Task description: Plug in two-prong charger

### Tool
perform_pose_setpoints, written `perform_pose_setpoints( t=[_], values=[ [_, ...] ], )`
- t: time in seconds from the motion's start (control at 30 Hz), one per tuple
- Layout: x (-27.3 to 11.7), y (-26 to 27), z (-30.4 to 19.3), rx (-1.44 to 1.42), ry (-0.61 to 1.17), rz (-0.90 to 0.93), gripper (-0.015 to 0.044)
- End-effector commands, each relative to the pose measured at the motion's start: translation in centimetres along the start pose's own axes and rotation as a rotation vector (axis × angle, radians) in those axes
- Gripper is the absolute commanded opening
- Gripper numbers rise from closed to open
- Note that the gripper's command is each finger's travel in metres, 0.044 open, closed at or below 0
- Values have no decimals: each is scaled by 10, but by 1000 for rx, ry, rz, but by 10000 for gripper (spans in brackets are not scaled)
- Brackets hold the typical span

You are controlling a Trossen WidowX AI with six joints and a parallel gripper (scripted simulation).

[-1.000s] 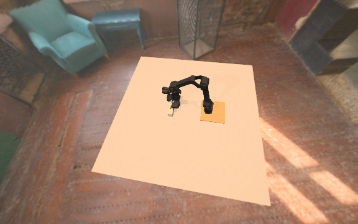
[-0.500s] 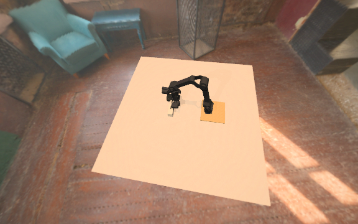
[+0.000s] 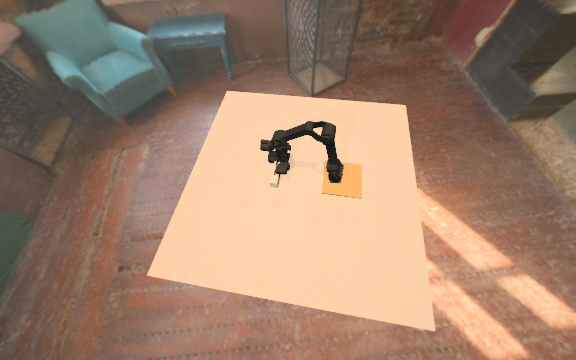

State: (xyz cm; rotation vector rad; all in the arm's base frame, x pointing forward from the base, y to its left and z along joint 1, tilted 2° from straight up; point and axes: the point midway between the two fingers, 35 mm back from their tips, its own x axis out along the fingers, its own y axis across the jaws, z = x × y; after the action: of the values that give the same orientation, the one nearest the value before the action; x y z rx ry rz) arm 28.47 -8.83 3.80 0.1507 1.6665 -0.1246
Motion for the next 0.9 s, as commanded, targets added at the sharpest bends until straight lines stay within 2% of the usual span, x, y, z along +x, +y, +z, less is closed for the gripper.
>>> perform_pose_setpoints(
  t=[0.0,0.87],
  values=[
    [0,-1,8,3,-32,-3,0],
    [-1,-1,6,3,-32,-3,0]
  ],
)
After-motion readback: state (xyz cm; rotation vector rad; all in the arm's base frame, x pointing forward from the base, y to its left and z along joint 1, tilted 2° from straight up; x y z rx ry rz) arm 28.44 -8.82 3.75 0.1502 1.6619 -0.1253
